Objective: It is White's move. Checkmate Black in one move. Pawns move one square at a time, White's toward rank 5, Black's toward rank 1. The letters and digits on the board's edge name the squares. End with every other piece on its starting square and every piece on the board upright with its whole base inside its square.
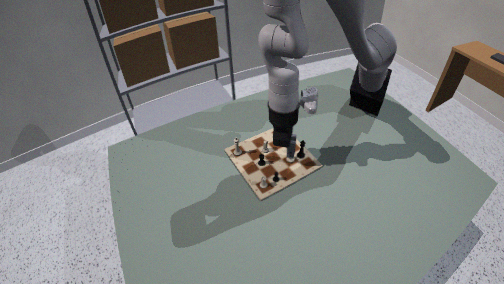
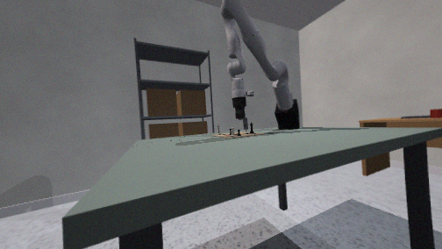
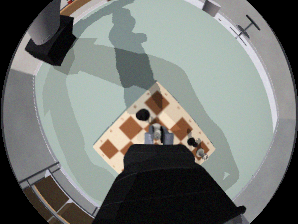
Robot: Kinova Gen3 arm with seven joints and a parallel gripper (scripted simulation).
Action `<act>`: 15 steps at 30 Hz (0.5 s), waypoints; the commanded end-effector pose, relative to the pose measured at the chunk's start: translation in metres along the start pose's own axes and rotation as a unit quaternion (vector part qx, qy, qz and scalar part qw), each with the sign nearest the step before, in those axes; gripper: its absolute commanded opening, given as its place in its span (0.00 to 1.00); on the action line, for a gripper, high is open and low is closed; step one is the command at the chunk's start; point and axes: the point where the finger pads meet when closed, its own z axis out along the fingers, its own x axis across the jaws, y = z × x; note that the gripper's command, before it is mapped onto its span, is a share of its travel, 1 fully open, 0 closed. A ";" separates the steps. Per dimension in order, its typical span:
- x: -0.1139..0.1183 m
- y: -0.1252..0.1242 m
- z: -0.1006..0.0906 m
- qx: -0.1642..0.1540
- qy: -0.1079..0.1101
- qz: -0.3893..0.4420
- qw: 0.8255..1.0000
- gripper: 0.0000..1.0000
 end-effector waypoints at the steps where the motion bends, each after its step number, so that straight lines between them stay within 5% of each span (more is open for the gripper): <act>1: 0.000 -0.001 0.001 0.001 0.000 -0.001 1.000 0.00; 15: 0.000 -0.001 0.003 0.001 0.000 -0.002 1.000 0.00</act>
